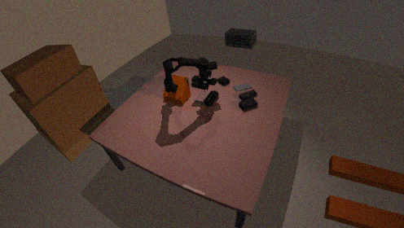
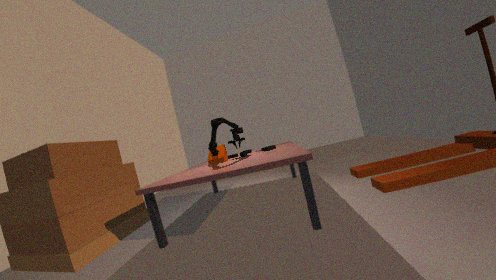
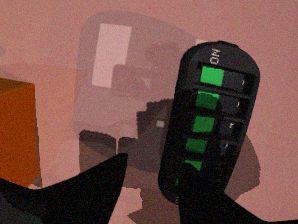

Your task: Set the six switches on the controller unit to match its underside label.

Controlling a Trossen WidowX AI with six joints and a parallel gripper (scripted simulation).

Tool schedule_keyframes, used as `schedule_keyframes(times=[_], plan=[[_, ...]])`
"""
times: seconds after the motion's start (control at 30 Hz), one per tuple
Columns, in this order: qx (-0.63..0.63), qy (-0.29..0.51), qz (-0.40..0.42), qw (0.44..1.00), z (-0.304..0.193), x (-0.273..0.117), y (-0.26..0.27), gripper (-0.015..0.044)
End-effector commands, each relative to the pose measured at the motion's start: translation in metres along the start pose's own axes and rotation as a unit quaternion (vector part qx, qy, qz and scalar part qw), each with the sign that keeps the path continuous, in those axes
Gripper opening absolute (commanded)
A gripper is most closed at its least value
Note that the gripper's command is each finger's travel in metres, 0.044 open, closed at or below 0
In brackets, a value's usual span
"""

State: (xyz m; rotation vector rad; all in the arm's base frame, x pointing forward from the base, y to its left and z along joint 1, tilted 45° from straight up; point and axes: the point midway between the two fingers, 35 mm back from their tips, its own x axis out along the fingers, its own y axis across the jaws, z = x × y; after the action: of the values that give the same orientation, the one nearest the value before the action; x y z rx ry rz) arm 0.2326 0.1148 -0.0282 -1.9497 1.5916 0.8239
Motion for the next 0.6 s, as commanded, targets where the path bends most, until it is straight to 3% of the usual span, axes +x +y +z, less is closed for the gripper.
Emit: schedule_keyframes(times=[0.0,0.07,0.43,0.57], plan=[[0.005,-0.002,0.002,1.000,-0.0011,-0.0098,0.0003,0.0236],[0.005,-0.002,0.002,1.000,-0.0011,-0.0098,0.0001,0.0289],[0.005,-0.002,0.002,1.000,-0.0011,-0.0098,0.0001,0.0000],[0.005,-0.002,0.002,1.000,-0.0011,-0.0098,0.0001,0.0000]])
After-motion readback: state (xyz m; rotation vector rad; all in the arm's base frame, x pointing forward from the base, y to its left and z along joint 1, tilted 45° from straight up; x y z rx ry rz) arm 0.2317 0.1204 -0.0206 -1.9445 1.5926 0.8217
